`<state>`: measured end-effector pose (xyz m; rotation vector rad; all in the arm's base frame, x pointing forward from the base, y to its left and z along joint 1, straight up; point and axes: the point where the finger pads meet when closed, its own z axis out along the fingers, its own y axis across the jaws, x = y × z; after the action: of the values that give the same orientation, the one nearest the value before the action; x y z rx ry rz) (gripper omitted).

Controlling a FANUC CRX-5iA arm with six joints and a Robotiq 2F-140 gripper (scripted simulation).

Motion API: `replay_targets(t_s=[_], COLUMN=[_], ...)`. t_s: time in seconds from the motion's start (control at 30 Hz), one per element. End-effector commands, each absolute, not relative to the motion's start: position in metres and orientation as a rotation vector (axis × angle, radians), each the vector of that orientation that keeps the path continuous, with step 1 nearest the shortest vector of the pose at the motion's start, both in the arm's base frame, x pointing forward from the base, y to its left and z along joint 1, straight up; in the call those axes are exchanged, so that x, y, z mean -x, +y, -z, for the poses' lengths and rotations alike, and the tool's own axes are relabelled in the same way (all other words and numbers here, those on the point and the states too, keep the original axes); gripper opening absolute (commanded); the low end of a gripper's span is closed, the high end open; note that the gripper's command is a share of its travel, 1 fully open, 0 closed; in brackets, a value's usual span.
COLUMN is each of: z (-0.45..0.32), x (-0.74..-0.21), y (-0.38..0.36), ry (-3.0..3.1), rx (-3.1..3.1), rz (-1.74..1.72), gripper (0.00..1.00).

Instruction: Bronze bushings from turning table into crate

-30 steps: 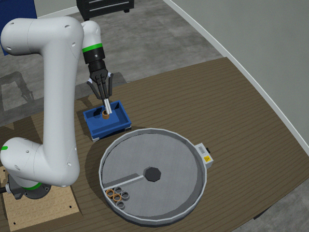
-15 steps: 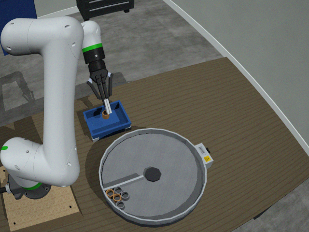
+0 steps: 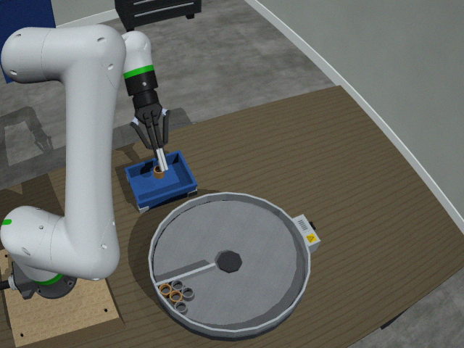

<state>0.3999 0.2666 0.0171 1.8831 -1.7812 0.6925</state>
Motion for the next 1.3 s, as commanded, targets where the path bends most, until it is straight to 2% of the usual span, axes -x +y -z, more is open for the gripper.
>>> replay_targets(t_s=[0.0, 1.27], z=[-0.017, 0.024], x=[-0.4, -0.4], y=[0.267, 0.267], ry=[-1.782, -1.782], rx=[-1.883, -1.883], rz=[-0.693, -0.693], gripper=[0.0, 0.0])
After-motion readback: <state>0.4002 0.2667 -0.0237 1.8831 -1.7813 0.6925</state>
